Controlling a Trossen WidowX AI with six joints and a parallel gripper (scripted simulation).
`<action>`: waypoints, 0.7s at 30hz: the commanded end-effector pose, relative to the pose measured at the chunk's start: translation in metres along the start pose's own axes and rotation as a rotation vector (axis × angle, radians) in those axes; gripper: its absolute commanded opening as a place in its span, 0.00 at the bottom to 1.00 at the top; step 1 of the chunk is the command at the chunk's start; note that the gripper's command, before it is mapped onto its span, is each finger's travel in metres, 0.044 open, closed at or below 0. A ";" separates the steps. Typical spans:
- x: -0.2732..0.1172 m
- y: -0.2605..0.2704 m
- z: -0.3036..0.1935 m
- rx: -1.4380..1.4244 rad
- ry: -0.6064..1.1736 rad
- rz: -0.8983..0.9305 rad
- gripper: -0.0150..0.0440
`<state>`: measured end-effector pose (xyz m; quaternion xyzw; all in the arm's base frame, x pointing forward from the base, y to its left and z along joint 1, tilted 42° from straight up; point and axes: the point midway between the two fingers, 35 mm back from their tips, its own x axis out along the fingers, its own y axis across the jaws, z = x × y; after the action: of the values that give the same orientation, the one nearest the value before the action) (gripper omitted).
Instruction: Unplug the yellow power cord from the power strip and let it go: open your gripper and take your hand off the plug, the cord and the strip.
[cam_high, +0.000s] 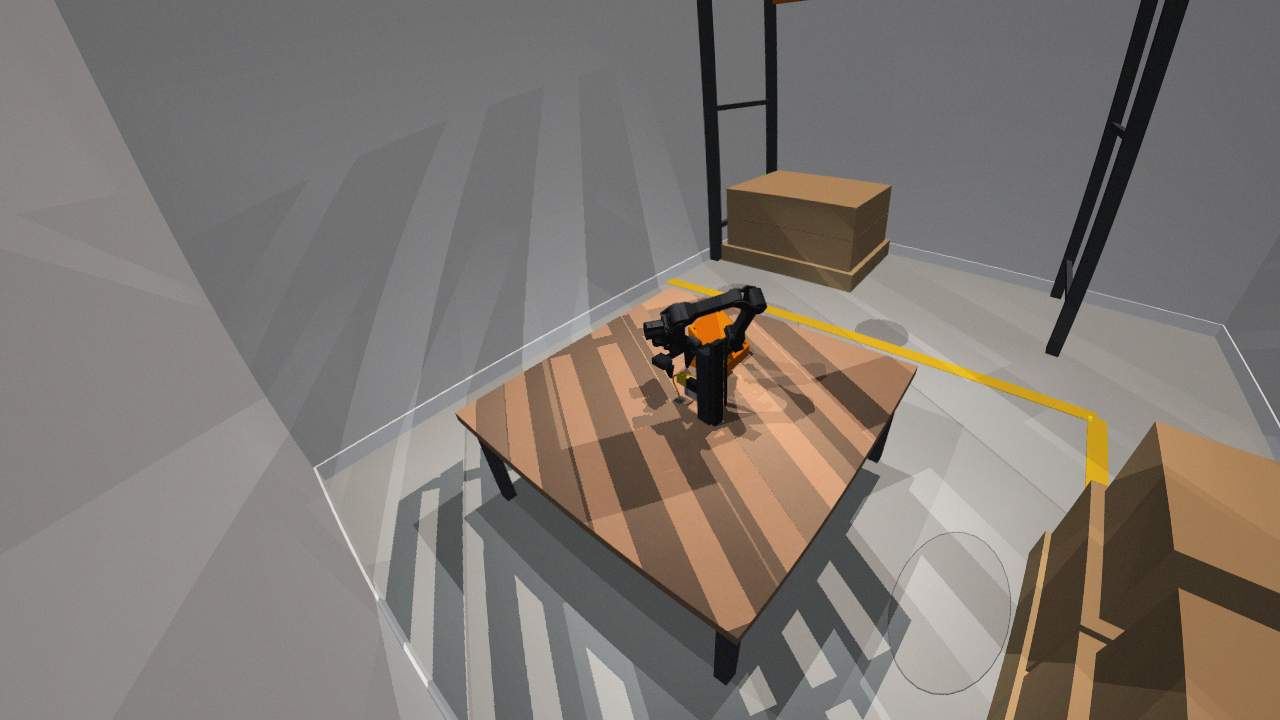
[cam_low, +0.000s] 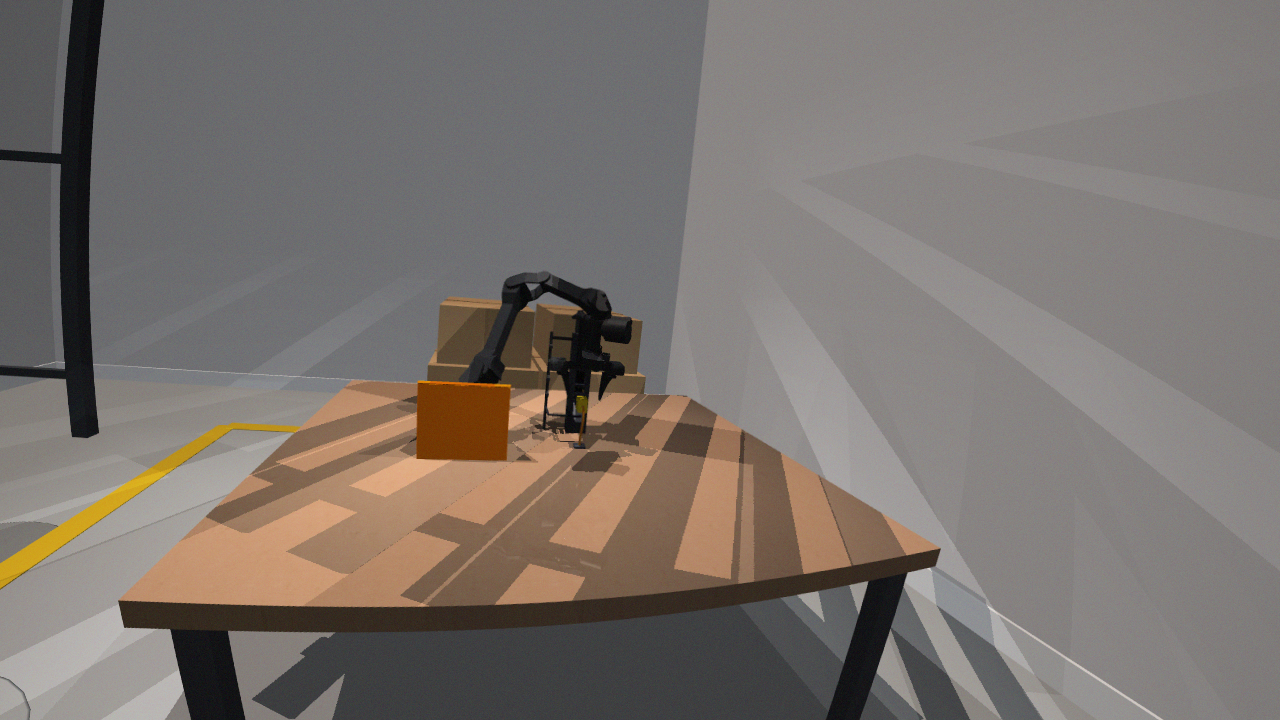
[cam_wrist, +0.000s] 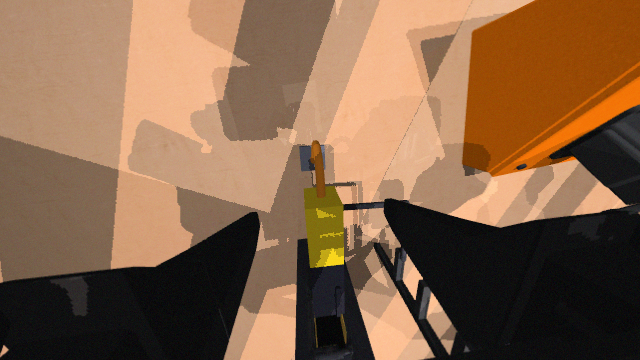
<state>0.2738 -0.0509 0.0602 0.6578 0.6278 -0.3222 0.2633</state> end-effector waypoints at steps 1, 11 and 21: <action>-0.006 0.001 0.028 0.008 -0.004 0.000 1.00; -0.011 -0.001 0.055 0.008 -0.004 0.000 1.00; -0.011 -0.001 0.055 0.008 -0.004 0.000 1.00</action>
<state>0.2672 -0.0985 0.0326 0.6599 0.6249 -0.3261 0.2602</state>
